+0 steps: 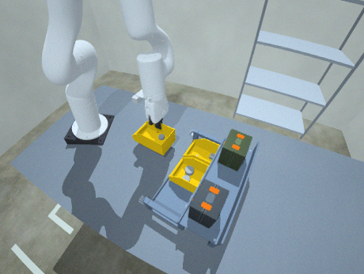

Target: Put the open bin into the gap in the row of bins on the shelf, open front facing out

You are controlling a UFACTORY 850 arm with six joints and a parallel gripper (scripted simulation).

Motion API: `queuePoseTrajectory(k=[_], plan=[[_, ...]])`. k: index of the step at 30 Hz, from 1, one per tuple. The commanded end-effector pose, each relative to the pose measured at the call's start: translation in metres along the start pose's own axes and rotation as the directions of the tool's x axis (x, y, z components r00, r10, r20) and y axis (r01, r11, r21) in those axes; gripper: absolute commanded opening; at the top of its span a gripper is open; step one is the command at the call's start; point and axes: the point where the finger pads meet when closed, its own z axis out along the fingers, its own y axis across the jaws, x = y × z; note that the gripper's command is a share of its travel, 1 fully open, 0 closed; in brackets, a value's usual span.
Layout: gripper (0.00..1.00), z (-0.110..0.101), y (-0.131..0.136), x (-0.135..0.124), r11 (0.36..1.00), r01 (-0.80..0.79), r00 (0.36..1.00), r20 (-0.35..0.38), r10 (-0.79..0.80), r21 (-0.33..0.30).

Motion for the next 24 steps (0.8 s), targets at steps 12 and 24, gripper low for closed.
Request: queuePoseTrajectory(k=[12, 24], plan=[[0.0, 0.0, -0.015, -0.001, 1.0, 0.0, 1.0, 0.001, 0.0, -0.003], [0.0, 0.0, -0.03, -0.002, 1.0, 0.0, 1.0, 0.001, 0.0, -0.003]])
